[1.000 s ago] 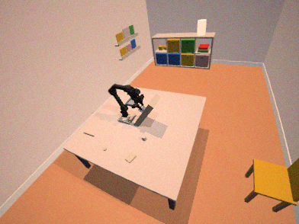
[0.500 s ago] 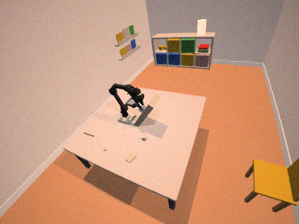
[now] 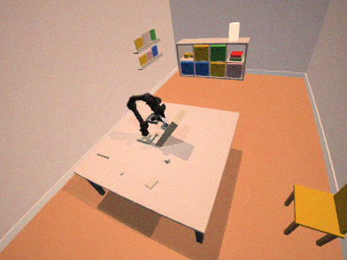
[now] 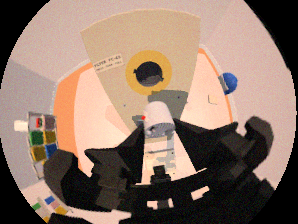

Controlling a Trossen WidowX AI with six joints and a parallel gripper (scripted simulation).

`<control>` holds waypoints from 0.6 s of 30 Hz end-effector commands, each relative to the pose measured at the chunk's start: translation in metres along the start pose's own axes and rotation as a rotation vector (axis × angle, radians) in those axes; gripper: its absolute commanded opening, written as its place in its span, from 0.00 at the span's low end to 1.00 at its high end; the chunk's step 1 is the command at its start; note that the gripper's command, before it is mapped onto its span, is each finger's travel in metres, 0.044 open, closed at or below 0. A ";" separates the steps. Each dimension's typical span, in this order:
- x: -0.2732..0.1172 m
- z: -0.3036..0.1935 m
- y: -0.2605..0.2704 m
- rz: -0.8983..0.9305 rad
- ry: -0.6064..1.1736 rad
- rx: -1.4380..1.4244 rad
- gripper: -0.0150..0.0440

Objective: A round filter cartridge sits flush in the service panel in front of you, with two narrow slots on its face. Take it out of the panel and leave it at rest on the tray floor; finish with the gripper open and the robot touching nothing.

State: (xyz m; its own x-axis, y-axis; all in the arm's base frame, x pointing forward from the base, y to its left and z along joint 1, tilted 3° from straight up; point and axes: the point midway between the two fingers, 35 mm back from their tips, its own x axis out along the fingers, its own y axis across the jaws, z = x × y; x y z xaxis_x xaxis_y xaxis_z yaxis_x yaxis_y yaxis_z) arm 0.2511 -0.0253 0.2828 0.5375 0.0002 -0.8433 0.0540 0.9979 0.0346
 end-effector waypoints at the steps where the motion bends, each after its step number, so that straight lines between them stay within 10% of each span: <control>1: -0.016 0.002 0.000 0.003 -0.006 -0.005 0.25; 18: -0.043 0.002 0.020 0.005 0.007 -0.003 0.25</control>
State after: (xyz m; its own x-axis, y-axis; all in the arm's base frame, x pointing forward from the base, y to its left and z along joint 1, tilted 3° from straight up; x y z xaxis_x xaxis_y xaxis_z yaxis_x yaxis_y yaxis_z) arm 0.2292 -0.0109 0.3206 0.5313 0.0075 -0.8472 0.0445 0.9983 0.0367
